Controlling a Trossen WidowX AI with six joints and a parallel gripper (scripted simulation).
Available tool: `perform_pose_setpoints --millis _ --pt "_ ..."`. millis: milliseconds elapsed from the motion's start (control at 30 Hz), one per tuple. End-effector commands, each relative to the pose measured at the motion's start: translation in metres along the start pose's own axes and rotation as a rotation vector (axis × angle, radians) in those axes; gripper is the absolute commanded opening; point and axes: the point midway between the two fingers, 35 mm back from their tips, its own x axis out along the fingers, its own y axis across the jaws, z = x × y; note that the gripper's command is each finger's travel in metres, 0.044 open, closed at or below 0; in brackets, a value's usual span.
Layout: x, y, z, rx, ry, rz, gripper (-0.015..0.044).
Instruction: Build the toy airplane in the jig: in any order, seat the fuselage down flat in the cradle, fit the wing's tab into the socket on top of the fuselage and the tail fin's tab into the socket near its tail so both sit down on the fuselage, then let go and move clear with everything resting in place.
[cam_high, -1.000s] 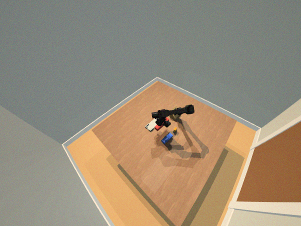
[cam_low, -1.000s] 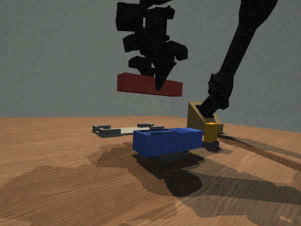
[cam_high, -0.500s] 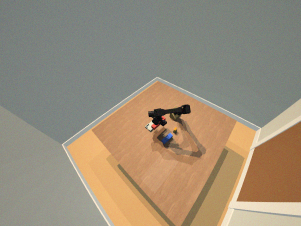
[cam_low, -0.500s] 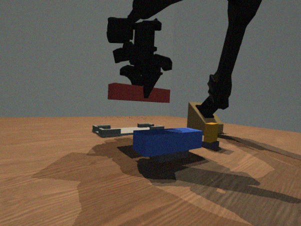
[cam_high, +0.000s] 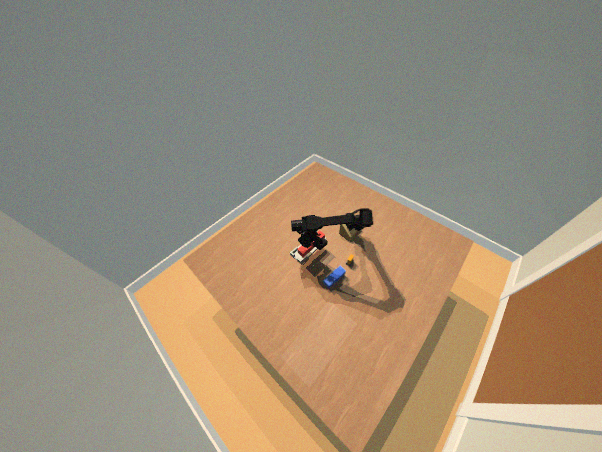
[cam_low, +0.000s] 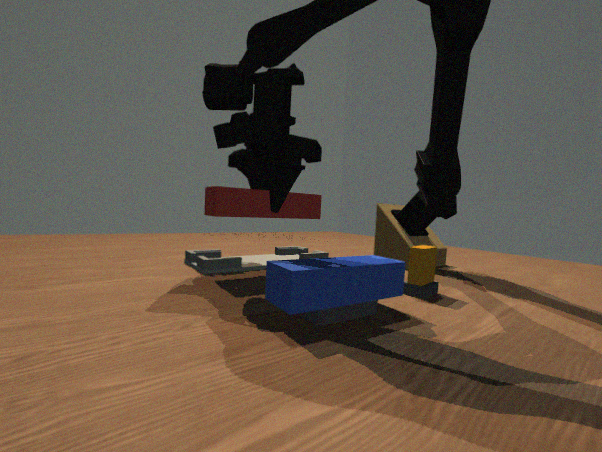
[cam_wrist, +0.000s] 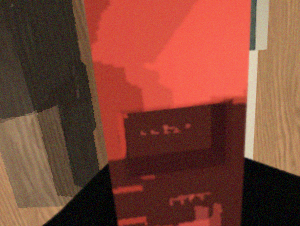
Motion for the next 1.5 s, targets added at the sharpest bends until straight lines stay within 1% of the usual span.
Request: perform_pose_setpoints --millis 0,267,500,533,1067,1467 --pt "0.008 -0.014 -0.002 -0.004 0.002 -0.001 0.0000" --pt "0.020 -0.032 -0.005 -0.009 0.002 -0.001 0.0000" --pt "0.020 -0.032 -0.005 -0.009 0.002 -0.001 0.0184" --pt "0.020 -0.032 -0.005 -0.009 0.002 -0.001 0.0195" --pt "0.020 -0.032 -0.005 -0.009 0.002 -0.001 0.0195" --pt "0.038 -0.033 -0.005 -0.009 0.002 -0.001 0.0195"
